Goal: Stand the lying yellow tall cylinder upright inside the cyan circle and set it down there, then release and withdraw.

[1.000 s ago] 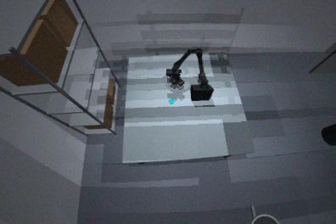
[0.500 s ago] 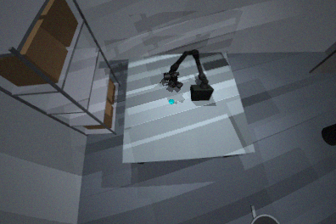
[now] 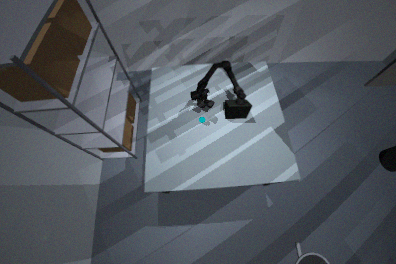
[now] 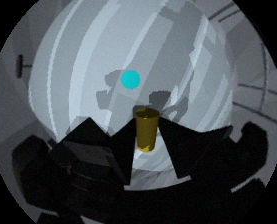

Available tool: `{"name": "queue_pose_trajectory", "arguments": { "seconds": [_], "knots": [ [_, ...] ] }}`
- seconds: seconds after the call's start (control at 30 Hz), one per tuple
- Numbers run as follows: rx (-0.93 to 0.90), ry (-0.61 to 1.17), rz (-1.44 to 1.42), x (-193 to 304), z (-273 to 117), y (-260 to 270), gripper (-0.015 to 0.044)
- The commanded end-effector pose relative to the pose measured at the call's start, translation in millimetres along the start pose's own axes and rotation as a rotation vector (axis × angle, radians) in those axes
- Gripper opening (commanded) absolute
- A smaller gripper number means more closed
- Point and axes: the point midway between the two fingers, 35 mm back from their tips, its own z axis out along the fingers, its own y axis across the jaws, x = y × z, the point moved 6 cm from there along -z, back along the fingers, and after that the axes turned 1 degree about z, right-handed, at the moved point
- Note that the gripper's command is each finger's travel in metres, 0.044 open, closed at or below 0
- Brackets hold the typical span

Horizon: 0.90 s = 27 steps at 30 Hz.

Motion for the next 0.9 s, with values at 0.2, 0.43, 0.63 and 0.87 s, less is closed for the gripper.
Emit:
{"name": "queue_pose_trajectory", "arguments": {
  "seconds": [0.2,0.43,0.63,0.87],
  "knots": [
    [-0.001,0.0,-0.098,-30.1,-3.0,11.1,0.0105],
    [0.002,0.005,-0.164,-51.4,-4.2,21.7,0.0105],
    [0.005,0.01,-0.218,-68.7,-4.8,31.9,0.0105],
    [-0.018,-0.004,-0.227,-69.3,-2.1,33.1,0.0105]
  ]
}}
